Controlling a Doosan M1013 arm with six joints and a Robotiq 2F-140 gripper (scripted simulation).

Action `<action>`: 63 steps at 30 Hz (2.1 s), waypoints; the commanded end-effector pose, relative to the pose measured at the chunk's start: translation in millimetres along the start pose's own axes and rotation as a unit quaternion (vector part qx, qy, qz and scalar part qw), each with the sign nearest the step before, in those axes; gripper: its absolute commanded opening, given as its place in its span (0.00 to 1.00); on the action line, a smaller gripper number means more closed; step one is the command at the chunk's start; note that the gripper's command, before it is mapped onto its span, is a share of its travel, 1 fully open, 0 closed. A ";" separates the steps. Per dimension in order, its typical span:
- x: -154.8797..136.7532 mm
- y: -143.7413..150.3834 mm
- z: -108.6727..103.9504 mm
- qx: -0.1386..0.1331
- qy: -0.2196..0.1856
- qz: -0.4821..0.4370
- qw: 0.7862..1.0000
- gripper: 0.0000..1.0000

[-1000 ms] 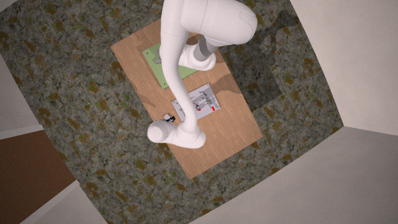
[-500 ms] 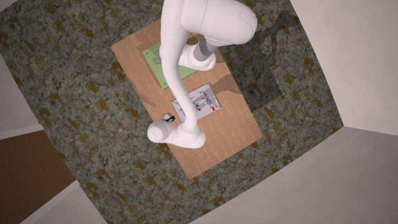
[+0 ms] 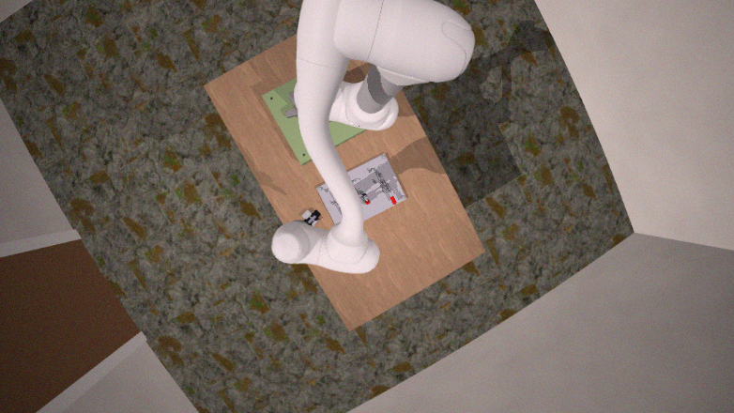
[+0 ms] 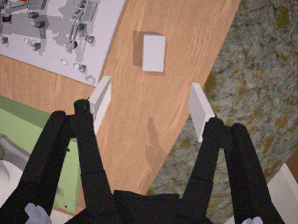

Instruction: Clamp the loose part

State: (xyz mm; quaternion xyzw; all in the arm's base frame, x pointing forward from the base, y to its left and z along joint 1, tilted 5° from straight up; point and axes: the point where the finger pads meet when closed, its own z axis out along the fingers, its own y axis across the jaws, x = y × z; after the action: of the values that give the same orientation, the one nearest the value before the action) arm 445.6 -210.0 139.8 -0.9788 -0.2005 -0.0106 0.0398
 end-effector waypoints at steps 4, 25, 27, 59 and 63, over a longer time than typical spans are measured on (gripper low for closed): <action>-0.3 3.1 -0.4 0.000 0.001 -0.014 1.000 0.62; -1.5 6.7 -0.4 0.000 0.001 -0.014 1.000 0.62; -1.5 6.8 -0.4 0.000 0.001 -0.014 1.000 0.62; -1.6 7.0 9.6 0.000 0.001 -0.014 1.000 0.62; -1.5 7.0 17.4 0.000 0.001 -0.014 1.000 0.62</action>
State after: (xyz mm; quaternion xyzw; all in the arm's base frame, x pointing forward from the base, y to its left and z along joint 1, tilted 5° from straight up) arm 448.3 -215.5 131.3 -0.9757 -0.2155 -0.0128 0.0382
